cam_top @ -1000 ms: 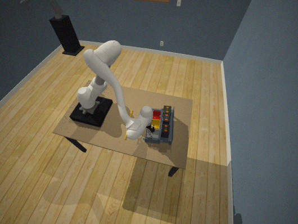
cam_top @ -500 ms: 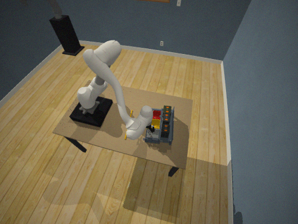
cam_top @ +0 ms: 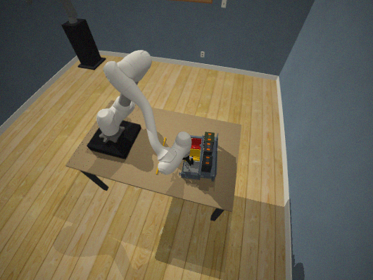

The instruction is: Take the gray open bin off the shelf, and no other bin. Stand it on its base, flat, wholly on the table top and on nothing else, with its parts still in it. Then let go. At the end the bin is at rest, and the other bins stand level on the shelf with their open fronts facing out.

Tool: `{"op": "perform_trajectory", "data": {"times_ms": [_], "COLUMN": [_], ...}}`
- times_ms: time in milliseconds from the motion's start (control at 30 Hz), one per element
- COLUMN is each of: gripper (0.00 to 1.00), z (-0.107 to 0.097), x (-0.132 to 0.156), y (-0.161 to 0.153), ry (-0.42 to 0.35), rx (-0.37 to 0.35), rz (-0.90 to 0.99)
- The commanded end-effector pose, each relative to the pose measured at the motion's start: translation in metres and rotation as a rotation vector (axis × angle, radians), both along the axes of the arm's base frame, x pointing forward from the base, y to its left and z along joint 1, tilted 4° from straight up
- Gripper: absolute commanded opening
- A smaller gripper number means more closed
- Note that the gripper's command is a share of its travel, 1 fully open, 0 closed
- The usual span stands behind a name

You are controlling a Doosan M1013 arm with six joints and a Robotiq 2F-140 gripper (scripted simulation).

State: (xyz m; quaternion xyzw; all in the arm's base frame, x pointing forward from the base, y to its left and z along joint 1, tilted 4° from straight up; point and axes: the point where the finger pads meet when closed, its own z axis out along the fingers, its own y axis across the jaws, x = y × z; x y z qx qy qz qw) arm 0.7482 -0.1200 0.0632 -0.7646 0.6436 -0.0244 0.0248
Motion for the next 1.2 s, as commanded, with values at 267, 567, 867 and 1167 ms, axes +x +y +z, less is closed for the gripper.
{"op": "perform_trajectory", "data": {"times_ms": [267,567,867,1167], "gripper": [0.57,0.57,0.57,0.57], "z": [0.0025,0.0032,0.0038,-0.0042], "x": [-0.0001,-0.0001,-0.0001,0.0005], "y": [-0.0001,-0.0001,-0.0001,0.0], "ry": [0.0,0.0,0.0,0.0], "rx": [0.0,0.0,0.0,0.0], "rz": [0.0,0.0,0.0,0.0]}}
